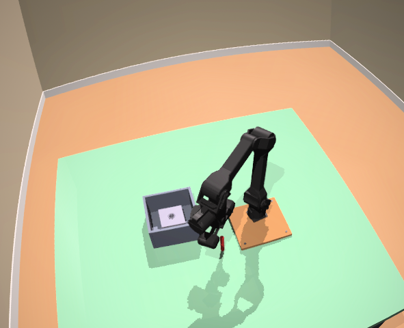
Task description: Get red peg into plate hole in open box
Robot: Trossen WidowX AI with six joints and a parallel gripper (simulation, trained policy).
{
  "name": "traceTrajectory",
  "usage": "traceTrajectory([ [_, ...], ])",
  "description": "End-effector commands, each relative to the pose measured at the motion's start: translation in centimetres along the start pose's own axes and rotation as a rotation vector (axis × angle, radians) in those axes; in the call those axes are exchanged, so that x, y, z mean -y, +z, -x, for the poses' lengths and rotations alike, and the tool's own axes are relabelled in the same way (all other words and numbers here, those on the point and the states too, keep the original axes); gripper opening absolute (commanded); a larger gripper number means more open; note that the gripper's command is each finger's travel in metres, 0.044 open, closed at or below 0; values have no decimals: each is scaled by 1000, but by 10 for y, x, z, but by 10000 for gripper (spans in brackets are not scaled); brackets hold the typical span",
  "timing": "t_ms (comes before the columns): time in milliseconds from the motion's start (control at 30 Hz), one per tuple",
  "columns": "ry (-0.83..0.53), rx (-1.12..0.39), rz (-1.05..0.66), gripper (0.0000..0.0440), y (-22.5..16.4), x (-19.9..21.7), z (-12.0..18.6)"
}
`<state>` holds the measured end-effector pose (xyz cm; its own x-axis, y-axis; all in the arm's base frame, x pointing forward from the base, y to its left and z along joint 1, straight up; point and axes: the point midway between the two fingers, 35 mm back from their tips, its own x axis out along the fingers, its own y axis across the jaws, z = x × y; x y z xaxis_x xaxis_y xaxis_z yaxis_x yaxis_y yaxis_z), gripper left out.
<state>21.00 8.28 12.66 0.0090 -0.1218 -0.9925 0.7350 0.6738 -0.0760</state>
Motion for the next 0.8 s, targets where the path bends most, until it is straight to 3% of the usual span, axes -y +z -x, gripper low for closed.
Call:
traceTrajectory([
  [0, -22, -3, -4, 440, -8, 0, -14],
  [467, -29, 71, 21, 431, -20, -4, -71],
  [767, -68, 59, 32, 210, -22, 1, -89],
])
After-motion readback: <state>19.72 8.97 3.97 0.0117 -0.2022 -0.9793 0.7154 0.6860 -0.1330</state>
